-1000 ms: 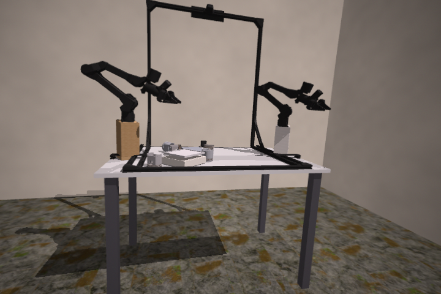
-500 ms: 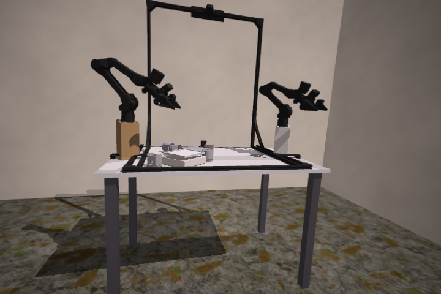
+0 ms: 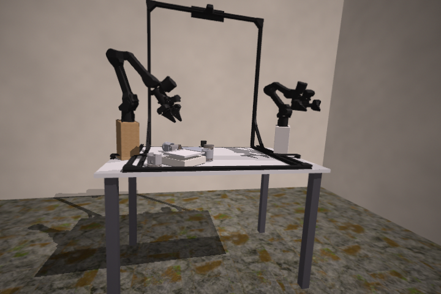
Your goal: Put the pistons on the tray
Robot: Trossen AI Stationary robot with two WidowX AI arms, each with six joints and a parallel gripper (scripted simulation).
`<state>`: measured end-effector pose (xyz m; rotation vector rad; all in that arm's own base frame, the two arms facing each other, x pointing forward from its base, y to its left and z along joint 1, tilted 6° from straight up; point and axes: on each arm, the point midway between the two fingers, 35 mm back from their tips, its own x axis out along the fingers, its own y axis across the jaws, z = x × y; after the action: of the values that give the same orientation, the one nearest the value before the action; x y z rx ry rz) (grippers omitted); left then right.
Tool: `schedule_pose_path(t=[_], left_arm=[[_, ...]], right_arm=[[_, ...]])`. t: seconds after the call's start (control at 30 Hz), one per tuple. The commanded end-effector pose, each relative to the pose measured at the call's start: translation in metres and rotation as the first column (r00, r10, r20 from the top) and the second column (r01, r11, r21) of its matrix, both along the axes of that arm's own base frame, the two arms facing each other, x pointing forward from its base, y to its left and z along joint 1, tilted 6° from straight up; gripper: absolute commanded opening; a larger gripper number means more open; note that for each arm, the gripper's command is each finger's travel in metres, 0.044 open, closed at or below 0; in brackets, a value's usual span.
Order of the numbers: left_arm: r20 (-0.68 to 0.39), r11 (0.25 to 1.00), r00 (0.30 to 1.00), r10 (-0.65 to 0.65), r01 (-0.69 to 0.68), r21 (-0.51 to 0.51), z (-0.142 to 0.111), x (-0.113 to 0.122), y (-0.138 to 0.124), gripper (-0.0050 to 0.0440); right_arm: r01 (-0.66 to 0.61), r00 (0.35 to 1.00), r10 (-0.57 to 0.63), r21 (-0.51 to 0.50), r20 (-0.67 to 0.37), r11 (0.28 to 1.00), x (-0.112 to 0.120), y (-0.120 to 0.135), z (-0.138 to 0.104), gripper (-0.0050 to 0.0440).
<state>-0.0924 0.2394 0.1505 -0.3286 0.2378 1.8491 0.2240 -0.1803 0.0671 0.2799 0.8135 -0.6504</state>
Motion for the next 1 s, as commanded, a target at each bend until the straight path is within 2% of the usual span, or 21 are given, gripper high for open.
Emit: schedule_pose_path(t=[0.0, 0.1, 0.33, 0.43, 0.5, 0.93, 0.97], left_arm=[[-0.003, 0.996, 0.996, -0.094, 0.094, -0.001, 0.000, 0.017, 0.006, 0.0440], [-0.003, 0.994, 0.994, -0.105, 0.105, -0.001, 0.000, 0.031, 0.010, 0.0440], [-0.003, 0.964, 0.964, -0.267, 0.267, -0.001, 0.000, 0.066, 0.016, 0.0440], [-0.003, 0.962, 0.962, -0.272, 0.272, -0.001, 0.000, 0.071, 0.016, 0.0440], [0.013, 0.961, 0.962, -0.273, 0.273, -0.052, -0.008, 0.077, 0.019, 0.0440], [0.116, 0.884, 0.959, -0.260, 0.284, -0.372, -0.071, 0.087, 0.027, 0.0440], [0.116, 0.884, 0.959, -0.260, 0.284, -0.372, -0.071, 0.087, 0.027, 0.0440]], right_arm=[[0.007, 0.997, -0.003, 0.049, -0.077, 0.999, 0.001, -0.003, -0.014, 0.0378], [0.017, 0.990, -0.003, 0.095, -0.142, 0.995, 0.002, -0.004, -0.021, 0.0378], [0.049, 0.957, 0.010, 0.196, -0.290, 0.979, 0.001, -0.005, -0.045, 0.0378], [0.051, 0.955, 0.011, 0.201, -0.298, 0.978, 0.000, -0.005, -0.050, 0.0378], [0.055, 0.950, 0.014, 0.211, -0.313, 0.976, -0.001, -0.005, -0.058, 0.0378], [0.088, 0.911, 0.035, 0.275, -0.411, 0.957, -0.001, -0.005, -0.058, 0.0378], [0.088, 0.911, 0.035, 0.275, -0.411, 0.957, -0.001, -0.005, -0.058, 0.0378]])
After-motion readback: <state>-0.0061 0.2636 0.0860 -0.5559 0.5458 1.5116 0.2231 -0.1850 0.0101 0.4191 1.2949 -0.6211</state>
